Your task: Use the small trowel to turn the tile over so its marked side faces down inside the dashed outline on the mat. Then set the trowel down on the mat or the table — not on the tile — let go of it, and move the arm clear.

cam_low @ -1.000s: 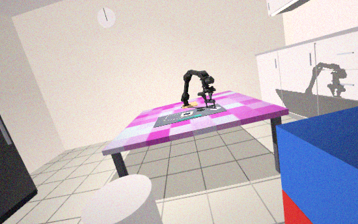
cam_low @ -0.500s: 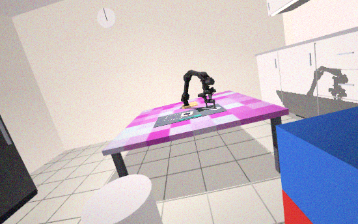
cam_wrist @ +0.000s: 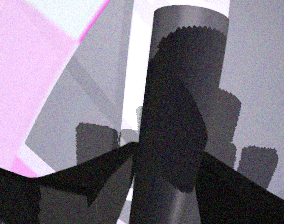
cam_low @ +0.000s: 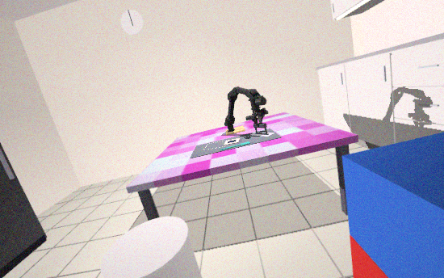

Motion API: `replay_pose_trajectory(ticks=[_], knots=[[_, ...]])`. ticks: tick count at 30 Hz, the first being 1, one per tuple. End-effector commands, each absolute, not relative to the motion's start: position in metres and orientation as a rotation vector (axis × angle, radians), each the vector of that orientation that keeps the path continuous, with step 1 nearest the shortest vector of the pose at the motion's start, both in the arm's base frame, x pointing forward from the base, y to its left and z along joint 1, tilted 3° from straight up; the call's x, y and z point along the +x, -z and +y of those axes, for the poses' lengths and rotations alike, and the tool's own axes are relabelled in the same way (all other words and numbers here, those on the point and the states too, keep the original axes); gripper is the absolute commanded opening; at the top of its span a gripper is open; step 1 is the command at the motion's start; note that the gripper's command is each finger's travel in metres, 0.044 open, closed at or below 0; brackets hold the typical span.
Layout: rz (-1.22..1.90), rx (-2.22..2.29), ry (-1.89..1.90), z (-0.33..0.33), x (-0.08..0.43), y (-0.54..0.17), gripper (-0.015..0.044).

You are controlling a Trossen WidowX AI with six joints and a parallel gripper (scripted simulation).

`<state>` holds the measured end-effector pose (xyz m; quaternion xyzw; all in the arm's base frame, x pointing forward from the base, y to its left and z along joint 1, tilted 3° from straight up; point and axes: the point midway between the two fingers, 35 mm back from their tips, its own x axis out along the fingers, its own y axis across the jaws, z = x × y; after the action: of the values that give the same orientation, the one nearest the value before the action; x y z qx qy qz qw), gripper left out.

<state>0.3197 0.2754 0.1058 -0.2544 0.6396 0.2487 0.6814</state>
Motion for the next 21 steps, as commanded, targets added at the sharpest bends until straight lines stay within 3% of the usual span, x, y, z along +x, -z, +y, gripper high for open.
replay_pose_trajectory(ticks=[1, 21], knots=[[1.435, -0.579, -0.540, 0.2700, 0.3244, -0.1038, 0.0130], [1.500, -0.159, -0.147, 0.2700, 0.3245, -0.1039, 0.0130]])
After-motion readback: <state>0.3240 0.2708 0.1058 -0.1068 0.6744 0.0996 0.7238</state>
